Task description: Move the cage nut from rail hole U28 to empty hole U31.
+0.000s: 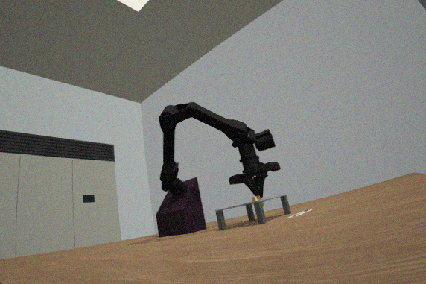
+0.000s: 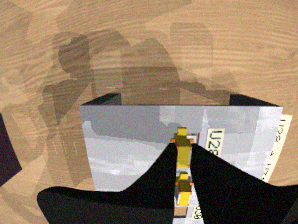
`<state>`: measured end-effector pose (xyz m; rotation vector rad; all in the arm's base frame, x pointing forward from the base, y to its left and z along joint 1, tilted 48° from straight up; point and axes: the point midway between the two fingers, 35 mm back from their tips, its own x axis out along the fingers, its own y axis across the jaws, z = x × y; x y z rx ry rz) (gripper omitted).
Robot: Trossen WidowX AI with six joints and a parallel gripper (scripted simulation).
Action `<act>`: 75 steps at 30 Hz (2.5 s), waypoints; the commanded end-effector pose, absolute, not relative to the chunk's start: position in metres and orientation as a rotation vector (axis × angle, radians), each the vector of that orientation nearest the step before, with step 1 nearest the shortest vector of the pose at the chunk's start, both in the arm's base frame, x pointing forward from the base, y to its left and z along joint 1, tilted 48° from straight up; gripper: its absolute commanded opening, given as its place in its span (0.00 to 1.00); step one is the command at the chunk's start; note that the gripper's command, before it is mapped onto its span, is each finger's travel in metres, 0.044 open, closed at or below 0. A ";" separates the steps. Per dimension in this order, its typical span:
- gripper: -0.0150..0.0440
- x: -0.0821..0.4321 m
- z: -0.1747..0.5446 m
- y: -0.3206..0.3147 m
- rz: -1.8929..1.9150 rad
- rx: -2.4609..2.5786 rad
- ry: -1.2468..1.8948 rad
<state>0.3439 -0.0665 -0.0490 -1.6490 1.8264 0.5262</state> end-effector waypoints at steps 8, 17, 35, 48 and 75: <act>0.30 0.343 -0.049 -0.067 0.522 -1.669 1.813; 0.30 0.342 -0.049 -0.067 0.517 -1.677 1.803; 0.30 0.341 -0.049 -0.067 0.508 -1.696 1.783; 0.30 0.340 -0.049 -0.067 0.502 -1.706 1.770; 0.30 0.338 -0.049 -0.066 0.485 -1.740 1.732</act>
